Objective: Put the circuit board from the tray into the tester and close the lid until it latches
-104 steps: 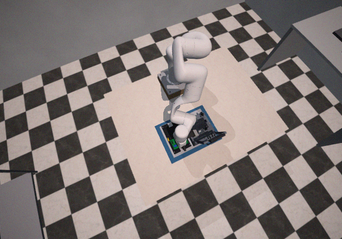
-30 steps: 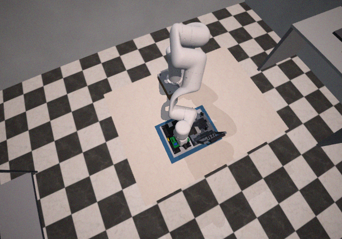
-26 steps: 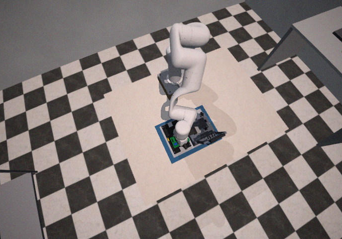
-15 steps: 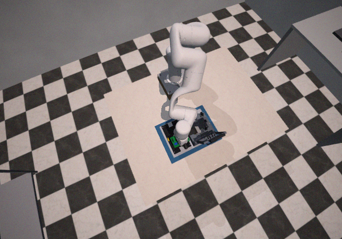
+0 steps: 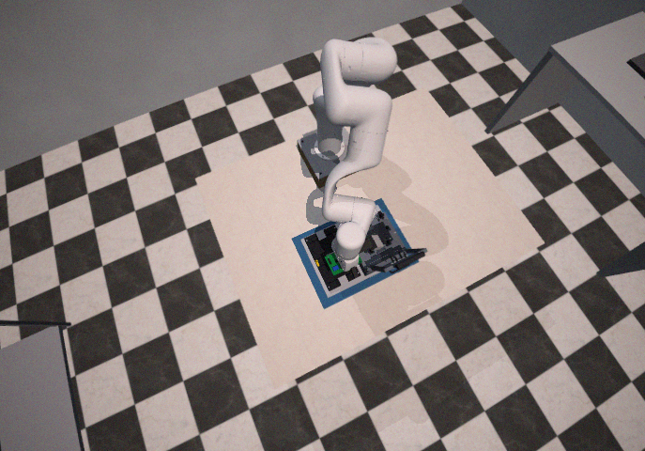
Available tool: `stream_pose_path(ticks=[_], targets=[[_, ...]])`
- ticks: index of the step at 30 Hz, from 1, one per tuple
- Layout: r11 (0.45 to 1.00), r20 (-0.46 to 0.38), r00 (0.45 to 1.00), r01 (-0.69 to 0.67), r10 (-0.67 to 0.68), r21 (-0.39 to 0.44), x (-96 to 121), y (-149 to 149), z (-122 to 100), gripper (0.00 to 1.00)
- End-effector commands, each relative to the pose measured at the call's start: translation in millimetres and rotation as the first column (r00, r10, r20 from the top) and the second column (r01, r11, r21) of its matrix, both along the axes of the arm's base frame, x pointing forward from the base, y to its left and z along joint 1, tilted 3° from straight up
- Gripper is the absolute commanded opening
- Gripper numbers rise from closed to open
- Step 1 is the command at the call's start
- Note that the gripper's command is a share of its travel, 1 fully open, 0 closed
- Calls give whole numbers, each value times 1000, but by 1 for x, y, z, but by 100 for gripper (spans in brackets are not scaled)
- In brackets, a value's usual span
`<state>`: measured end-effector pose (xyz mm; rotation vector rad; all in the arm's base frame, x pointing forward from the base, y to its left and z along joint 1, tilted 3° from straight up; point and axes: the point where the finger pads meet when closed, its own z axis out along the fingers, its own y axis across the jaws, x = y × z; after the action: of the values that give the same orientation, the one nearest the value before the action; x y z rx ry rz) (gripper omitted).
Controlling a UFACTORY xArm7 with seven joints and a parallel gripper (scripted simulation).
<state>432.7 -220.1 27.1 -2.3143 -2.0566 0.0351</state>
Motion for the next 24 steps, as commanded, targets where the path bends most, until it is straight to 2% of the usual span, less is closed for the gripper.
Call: stream_pose_path(ticks=[1, 9, 24], targets=[[1000, 4, 1000, 0, 0, -2, 0, 11, 3, 79], [1000, 4, 1000, 0, 0, -2, -2, 29, 4, 79], [1000, 4, 1000, 0, 0, -2, -8, 82, 9, 79]])
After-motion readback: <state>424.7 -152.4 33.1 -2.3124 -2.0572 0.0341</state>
